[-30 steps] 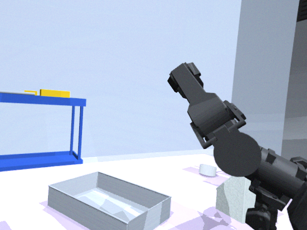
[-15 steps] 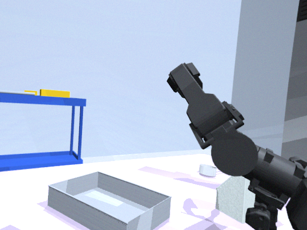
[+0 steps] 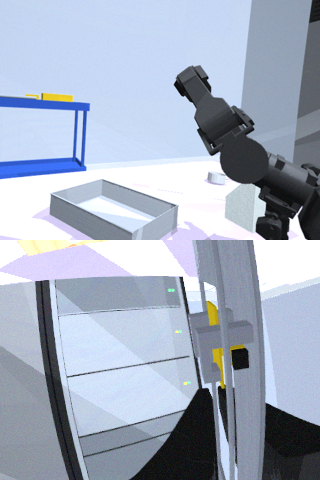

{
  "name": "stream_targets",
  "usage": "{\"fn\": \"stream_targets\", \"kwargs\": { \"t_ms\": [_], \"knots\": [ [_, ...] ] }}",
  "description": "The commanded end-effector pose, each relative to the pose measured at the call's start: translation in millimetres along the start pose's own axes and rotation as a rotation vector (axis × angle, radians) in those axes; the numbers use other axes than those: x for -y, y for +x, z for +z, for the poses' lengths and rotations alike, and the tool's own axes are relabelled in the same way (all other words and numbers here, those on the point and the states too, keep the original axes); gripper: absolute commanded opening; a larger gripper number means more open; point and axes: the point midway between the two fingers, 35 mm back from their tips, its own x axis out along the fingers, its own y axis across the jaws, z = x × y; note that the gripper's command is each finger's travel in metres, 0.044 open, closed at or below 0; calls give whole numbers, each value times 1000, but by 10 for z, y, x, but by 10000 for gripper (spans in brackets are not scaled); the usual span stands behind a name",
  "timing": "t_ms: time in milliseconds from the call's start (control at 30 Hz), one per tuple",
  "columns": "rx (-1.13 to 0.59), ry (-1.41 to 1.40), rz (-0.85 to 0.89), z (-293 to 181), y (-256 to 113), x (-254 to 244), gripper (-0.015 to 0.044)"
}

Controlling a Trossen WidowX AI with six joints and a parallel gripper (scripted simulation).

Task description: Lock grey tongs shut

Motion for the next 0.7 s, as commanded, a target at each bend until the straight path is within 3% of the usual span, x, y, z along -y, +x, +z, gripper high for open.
{"fn": "stream_targets", "kwargs": {
  "t_ms": [0, 267, 667],
  "knots": [
    [-9, -5, 1, -15, -2, -2, -150],
    [30, 1, -13, -14, 34, -3, -150],
    [355, 40, -92, -1, 244, -3, -150]
  ]
}}
